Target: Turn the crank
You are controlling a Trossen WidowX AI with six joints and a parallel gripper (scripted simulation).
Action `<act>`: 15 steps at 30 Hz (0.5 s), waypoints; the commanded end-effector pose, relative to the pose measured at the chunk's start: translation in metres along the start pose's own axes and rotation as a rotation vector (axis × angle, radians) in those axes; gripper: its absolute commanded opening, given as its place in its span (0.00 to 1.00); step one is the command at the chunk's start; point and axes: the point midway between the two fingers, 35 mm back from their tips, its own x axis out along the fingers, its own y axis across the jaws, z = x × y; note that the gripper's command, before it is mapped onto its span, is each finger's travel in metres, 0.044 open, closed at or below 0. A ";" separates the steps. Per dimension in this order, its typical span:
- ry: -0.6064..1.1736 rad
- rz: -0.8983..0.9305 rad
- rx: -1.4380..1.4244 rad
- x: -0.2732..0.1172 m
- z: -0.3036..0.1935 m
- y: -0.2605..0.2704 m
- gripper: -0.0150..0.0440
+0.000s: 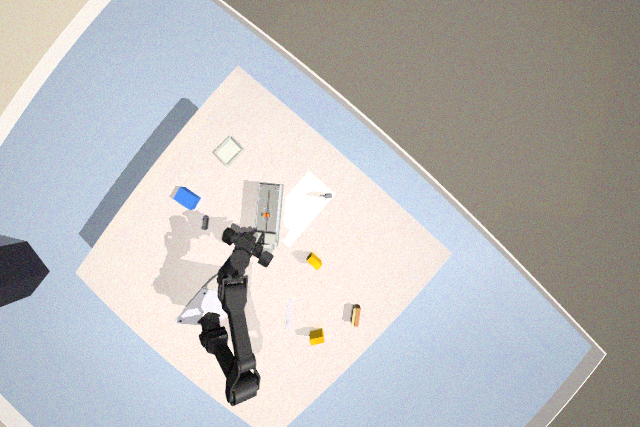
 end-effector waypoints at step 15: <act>0.000 0.002 0.001 -0.038 0.030 0.000 1.00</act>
